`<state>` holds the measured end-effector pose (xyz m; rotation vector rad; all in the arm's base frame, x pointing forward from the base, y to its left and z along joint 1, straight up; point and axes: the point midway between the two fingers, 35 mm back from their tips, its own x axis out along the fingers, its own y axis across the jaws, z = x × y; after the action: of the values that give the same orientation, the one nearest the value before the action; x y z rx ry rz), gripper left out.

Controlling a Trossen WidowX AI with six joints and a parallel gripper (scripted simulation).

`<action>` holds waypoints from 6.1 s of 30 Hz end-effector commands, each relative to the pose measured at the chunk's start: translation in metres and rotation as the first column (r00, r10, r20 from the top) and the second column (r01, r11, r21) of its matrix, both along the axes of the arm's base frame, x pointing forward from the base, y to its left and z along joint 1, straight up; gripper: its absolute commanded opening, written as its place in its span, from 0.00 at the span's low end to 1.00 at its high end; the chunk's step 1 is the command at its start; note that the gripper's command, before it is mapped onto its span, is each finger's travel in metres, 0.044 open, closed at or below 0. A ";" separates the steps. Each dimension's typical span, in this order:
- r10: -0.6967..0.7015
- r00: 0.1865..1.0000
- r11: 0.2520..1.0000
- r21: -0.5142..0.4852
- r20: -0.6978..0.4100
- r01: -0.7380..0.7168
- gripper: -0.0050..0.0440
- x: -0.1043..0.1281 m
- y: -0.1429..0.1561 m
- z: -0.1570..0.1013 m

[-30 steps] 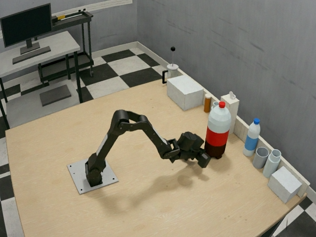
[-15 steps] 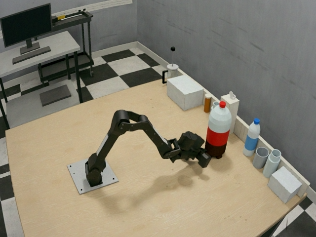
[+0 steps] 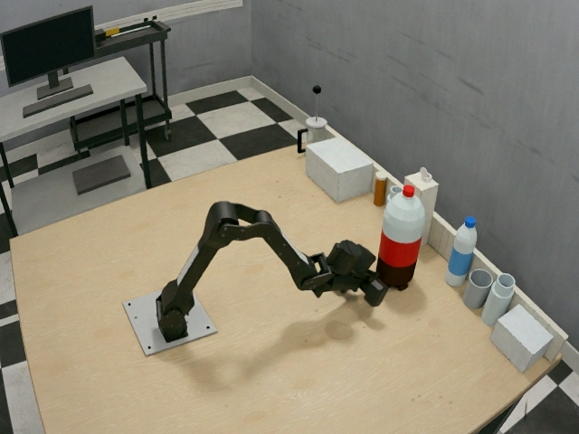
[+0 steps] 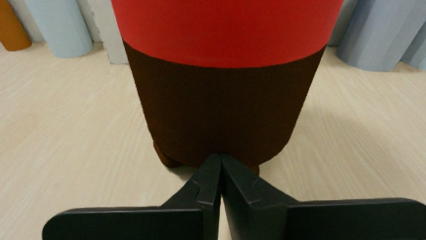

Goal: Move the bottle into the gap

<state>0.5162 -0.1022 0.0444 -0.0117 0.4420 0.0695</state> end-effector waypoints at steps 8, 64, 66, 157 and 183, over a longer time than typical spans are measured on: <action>0.002 1.000 1.000 -0.005 0.027 -0.002 0.00 0.010 0.001 0.011; 0.002 1.000 1.000 -0.005 0.028 -0.002 0.00 0.029 0.002 0.011; 0.002 1.000 1.000 -0.005 0.028 -0.002 0.00 0.030 0.002 0.011; 0.002 1.000 1.000 -0.006 0.029 -0.002 0.00 0.069 0.000 0.013; 0.002 1.000 1.000 -0.005 0.031 -0.002 0.00 0.083 0.000 0.013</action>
<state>0.5912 -0.1038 0.0441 -0.0116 0.4424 0.0699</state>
